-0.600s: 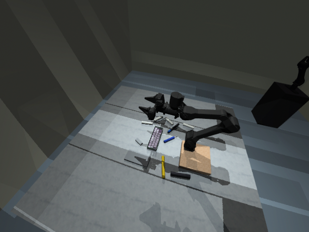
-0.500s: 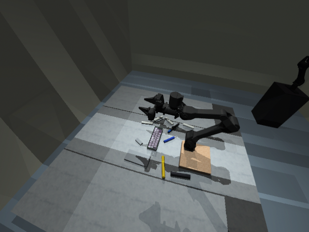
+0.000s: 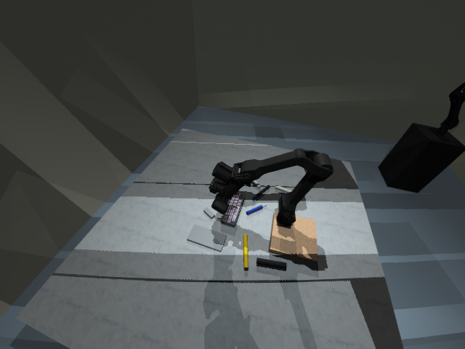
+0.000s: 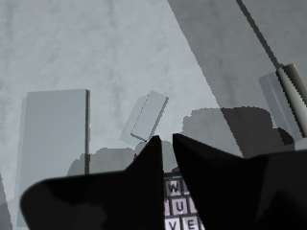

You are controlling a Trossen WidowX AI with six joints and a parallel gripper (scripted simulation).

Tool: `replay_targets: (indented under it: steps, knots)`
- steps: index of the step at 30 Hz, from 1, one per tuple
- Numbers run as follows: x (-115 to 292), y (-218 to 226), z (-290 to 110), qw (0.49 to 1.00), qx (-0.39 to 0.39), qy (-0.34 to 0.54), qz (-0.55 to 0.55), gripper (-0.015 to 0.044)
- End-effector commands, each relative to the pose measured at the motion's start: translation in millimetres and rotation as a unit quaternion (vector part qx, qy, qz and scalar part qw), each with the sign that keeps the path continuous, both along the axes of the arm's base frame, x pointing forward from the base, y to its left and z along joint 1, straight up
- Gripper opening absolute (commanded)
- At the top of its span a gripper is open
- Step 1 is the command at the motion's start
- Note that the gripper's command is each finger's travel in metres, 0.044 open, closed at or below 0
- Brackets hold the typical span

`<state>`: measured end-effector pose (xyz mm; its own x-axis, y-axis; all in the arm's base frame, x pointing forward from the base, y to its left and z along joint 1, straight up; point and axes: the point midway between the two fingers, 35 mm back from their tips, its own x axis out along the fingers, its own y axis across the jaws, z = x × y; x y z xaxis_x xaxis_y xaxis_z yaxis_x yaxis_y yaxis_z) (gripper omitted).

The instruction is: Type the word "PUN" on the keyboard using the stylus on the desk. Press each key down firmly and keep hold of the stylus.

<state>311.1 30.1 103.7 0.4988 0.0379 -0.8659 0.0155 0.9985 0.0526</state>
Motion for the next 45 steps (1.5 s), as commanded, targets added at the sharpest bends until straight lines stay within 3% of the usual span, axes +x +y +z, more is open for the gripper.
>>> replay_targets:
  steps: [1, 4, 16, 23, 34, 40, 45]
  knots:
    - [-36.2, 9.5, -42.9, 0.985, -0.009, 0.174, 0.000, 0.0000]
    - [-54.3, 11.9, -55.5, 0.969, -0.018, 0.246, -0.001, 0.0000]
    - [-54.2, 10.0, -55.5, 0.969, -0.018, 0.246, -0.001, 0.0000]
    - [-56.1, -54.1, -55.6, 0.969, -0.021, 0.246, -0.002, 0.0000]
    - [-56.3, -57.6, -55.5, 0.969, -0.021, 0.246, -0.002, 0.0000]
    - [-57.6, -116.2, -55.1, 0.969, -0.024, 0.246, -0.002, 0.0000]
    - [-58.7, -123.5, -55.0, 0.969, -0.024, 0.246, -0.002, 0.0000]
